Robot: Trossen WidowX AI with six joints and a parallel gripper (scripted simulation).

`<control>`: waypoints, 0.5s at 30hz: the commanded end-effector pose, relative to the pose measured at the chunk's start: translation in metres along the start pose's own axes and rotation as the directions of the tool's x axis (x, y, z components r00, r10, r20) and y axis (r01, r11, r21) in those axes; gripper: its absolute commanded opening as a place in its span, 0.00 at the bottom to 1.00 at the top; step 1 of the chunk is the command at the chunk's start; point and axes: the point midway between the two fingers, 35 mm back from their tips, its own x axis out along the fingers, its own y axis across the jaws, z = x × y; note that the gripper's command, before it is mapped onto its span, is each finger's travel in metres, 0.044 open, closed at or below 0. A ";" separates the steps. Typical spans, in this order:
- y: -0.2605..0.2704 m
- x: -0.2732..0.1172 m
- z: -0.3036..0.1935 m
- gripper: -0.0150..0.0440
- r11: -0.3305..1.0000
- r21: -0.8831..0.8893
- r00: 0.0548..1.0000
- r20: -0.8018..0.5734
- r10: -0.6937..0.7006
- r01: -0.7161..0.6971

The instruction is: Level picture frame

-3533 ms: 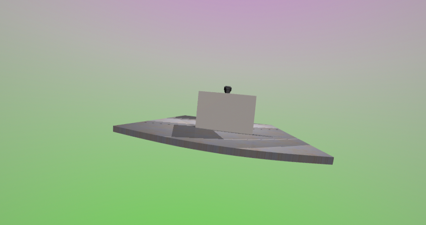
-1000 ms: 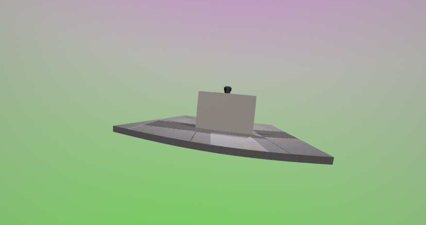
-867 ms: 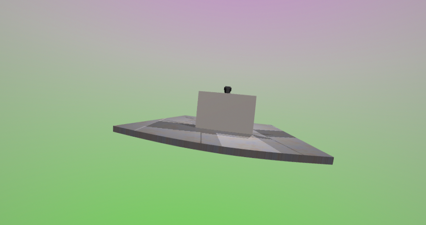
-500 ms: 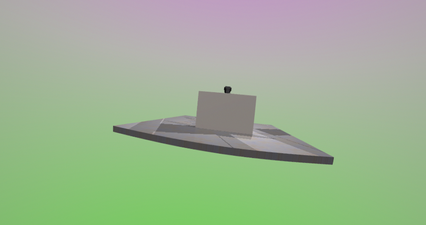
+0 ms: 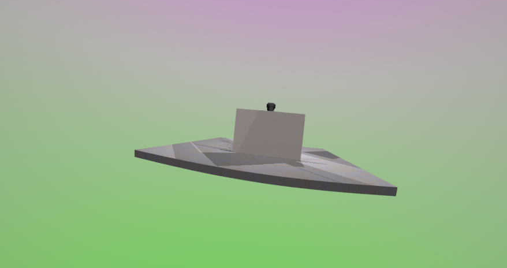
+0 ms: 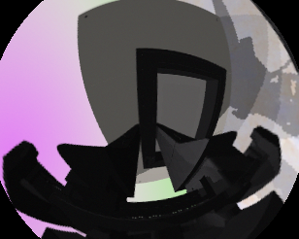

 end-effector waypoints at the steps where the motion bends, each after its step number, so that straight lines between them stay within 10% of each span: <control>1: 0.006 0.001 -0.001 0.25 1.000 0.003 1.000 -0.001 0.018 -0.018; 15: 0.006 0.001 -0.005 0.25 1.000 0.004 1.000 -0.001 0.018 -0.018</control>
